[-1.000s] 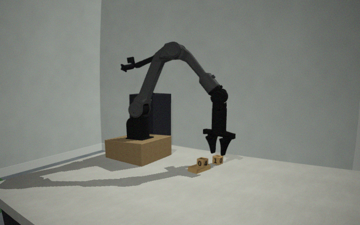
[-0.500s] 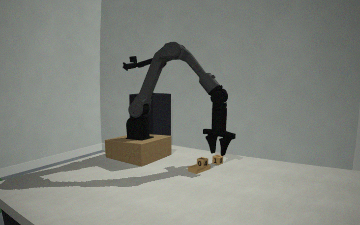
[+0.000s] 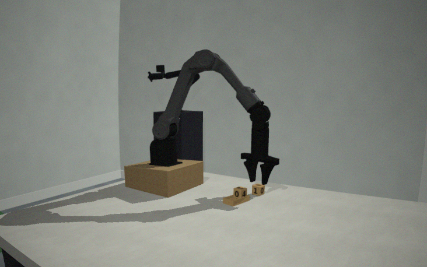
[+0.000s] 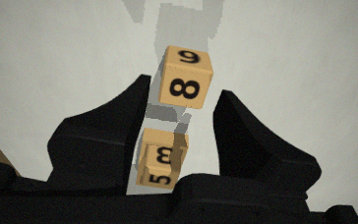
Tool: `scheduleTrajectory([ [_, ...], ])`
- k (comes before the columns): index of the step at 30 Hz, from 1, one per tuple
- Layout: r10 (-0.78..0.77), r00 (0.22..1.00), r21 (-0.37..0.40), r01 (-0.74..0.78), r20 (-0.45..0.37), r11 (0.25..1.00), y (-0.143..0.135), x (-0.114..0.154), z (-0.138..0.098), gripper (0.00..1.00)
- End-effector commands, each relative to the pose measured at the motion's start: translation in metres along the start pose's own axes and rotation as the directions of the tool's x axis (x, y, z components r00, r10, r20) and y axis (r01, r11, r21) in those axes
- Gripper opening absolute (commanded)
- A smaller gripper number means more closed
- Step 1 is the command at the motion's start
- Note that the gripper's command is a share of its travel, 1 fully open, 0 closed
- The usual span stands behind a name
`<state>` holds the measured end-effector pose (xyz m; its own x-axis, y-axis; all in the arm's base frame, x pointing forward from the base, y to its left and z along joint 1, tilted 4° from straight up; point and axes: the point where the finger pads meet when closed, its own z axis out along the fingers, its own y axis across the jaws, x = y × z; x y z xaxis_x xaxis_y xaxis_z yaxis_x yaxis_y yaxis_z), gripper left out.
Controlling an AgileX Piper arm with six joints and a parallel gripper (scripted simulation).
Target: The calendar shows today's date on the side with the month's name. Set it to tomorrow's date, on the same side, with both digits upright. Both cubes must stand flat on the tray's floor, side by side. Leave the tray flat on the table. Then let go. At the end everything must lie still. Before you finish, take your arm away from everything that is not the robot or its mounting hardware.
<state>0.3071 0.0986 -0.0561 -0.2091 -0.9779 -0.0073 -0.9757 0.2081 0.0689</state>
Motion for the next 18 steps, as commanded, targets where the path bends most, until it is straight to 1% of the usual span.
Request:
scheduleTrajectory([
  [1,-0.001,1.0,0.0,0.001,0.001,1.0,0.001,0.0,0.0,0.63],
  [8,-0.001,1.0,-0.001,0.001,0.001,1.0,0.001,0.0,0.004,0.63],
  [18,-0.001,1.0,-0.003,0.001,0.0,1.0,0.001,0.0,0.021,0.63],
])
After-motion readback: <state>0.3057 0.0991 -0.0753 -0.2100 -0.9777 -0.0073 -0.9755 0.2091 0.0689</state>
